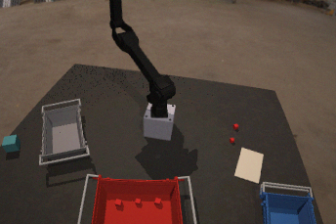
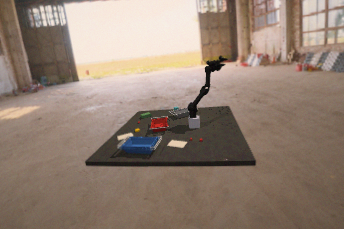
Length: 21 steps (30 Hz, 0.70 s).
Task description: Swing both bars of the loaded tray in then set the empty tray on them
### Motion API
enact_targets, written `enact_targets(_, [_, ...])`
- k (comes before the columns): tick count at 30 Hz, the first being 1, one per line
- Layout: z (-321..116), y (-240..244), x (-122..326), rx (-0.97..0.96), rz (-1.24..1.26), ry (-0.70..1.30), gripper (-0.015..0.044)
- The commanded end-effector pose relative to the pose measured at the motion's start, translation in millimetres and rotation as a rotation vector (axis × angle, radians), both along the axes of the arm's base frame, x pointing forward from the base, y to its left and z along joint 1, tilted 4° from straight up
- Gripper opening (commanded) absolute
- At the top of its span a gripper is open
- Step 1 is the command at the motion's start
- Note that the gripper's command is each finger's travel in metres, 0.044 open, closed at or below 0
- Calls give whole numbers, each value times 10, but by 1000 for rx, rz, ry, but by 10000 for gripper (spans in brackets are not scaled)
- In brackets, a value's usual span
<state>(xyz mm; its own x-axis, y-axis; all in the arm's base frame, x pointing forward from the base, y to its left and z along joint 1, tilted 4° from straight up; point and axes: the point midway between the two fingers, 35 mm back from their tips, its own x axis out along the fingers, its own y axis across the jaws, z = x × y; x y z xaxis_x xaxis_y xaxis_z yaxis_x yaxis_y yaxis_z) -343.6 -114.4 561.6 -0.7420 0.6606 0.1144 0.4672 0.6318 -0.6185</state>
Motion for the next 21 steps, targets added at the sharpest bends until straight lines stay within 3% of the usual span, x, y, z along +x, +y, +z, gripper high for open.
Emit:
enact_targets(1, [0,0,0,0,0,0,374])
enact_targets(12, [148,124,71,0,30,86,85])
enact_targets(21, [831,1017,732,-77,-37,402,81])
